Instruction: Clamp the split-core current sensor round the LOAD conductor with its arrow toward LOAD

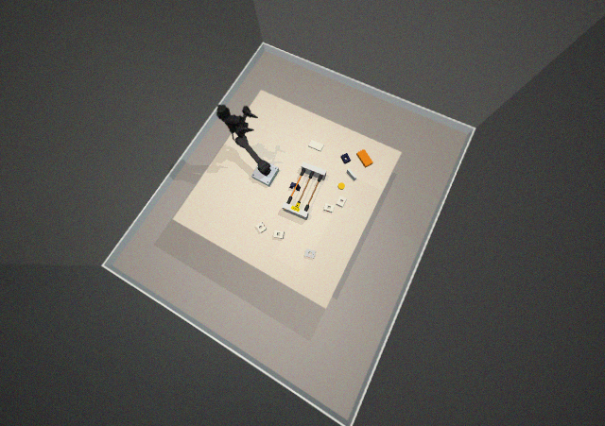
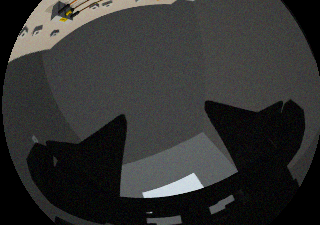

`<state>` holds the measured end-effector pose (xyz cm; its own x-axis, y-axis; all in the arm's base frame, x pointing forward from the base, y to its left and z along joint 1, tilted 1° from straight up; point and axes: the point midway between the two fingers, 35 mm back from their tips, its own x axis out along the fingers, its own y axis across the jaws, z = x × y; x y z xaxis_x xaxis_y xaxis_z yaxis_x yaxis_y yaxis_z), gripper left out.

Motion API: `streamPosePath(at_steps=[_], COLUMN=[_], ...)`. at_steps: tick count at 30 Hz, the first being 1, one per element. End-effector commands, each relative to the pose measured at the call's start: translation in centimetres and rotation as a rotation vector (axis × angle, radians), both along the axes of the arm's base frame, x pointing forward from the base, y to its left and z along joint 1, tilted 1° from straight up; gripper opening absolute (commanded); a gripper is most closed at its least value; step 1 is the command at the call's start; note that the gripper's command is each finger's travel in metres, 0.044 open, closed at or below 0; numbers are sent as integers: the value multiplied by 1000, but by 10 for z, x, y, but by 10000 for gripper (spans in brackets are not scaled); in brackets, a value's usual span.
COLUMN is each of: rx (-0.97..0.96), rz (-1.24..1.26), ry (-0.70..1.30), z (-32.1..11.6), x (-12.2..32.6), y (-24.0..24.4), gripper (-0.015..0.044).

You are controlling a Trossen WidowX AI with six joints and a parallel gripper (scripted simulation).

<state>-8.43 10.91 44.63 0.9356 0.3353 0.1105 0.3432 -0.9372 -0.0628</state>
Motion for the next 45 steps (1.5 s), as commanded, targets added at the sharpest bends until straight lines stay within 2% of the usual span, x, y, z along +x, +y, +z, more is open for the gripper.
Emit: streamPosePath(at_steps=[1, 2, 7, 10, 21, 34, 45], rx=[15, 61, 503, 688, 1359, 2125, 2781], rz=[0, 0, 0, 1, 14, 68, 172], ry=[6, 22, 168, 222, 382, 497, 529], z=[1, 5, 31, 36, 29, -24, -96], x=[2, 10, 84, 115, 225, 330, 388], y=[-1, -5, -36, -48, -81, -101, -108], gripper=[426, 440, 440, 440, 440, 440, 440])
